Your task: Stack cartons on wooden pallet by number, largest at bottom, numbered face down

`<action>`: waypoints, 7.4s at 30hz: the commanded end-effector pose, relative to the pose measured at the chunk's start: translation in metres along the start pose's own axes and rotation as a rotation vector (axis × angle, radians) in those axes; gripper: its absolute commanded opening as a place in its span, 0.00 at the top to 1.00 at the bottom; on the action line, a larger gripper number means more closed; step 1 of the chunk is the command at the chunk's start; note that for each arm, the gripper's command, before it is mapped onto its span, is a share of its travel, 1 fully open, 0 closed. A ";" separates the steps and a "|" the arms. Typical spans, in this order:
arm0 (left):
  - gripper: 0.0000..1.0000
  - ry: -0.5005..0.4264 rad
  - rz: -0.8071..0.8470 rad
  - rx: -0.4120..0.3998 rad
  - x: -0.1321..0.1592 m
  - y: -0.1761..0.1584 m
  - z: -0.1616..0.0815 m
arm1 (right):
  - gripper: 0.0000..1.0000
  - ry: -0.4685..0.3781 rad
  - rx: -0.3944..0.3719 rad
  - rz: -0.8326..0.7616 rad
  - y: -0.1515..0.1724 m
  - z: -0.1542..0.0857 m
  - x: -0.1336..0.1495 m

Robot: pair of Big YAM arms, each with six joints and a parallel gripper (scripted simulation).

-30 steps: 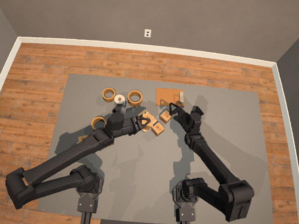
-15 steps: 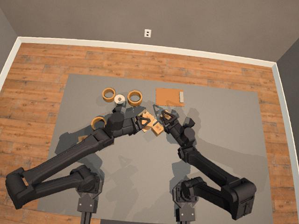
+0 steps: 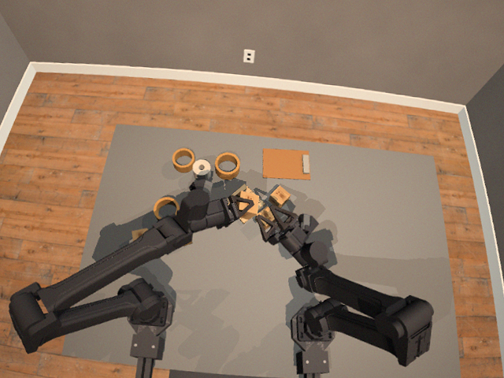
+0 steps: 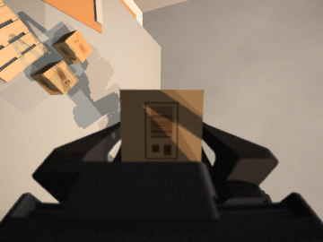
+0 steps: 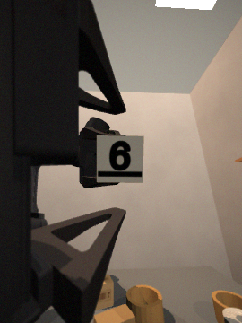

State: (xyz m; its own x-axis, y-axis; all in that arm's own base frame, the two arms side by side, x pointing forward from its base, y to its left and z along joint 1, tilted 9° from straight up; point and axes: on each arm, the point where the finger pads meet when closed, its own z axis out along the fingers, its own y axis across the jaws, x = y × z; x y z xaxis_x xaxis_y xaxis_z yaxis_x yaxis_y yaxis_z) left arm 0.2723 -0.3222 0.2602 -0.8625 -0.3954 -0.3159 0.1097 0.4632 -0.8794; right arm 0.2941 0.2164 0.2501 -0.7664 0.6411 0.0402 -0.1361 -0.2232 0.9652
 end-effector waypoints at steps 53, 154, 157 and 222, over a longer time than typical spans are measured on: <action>0.46 -0.032 0.034 0.025 -0.026 -0.028 0.001 | 0.00 -0.006 -0.033 -0.051 0.006 0.012 -0.008; 0.46 -0.156 0.152 -1.054 -0.193 0.434 -0.272 | 0.00 -0.033 1.393 -1.299 0.023 -0.096 -0.295; 0.46 -0.255 0.150 -1.127 -0.189 0.430 -0.279 | 0.00 -0.033 1.393 -1.299 0.023 -0.096 -0.295; 0.46 -0.344 0.164 -1.244 -0.170 0.477 -0.280 | 0.00 -0.033 1.393 -1.299 0.023 -0.096 -0.295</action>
State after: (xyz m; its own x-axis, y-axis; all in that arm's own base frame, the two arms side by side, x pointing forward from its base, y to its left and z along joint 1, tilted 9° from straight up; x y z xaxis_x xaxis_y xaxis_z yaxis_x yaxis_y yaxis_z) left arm 0.3360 0.1837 -0.0011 -0.6920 -0.3588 -0.6264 -0.4831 0.8750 0.0325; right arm 0.4425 -0.0441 0.2042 -0.6526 -0.0698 -0.7544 0.0022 0.9956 -0.0941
